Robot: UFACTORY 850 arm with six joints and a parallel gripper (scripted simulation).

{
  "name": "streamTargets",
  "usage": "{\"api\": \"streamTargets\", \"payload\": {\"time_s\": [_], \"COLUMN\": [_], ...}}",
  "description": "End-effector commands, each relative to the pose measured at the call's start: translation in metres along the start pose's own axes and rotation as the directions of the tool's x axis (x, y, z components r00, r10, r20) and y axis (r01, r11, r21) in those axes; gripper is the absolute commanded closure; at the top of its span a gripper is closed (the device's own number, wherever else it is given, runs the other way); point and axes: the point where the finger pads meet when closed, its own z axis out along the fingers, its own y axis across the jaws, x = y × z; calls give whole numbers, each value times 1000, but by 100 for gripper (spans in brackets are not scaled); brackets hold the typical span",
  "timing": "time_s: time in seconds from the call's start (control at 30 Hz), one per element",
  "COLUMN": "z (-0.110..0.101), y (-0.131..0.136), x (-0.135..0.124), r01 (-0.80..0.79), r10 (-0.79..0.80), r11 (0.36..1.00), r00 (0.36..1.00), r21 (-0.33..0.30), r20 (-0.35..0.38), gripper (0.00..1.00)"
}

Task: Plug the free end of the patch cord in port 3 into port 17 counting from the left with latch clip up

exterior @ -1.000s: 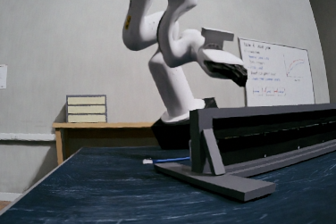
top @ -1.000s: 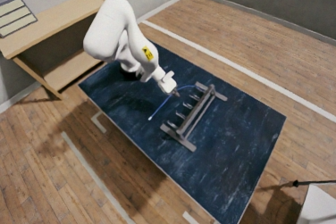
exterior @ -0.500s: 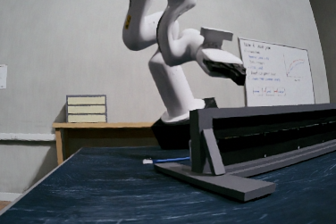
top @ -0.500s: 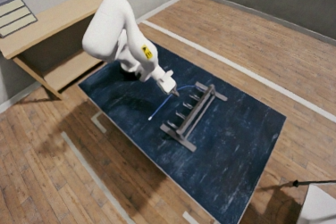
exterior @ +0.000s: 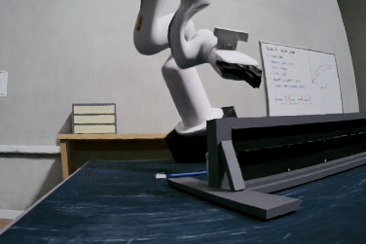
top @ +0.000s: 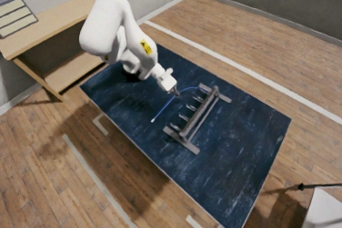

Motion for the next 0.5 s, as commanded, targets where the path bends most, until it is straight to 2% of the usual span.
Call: {"api": "streamTargets", "payload": {"time_s": [0.0, 0.47], "z": [-5, -6], "y": [0, 8], "x": [1, 1], "r01": [0, 0], "r10": [0, 0], "r11": [1000, 1000], "r00": [1000, 1000], "r21": [0, 0], "r20": [-1, -1], "gripper": [100, 100]}}
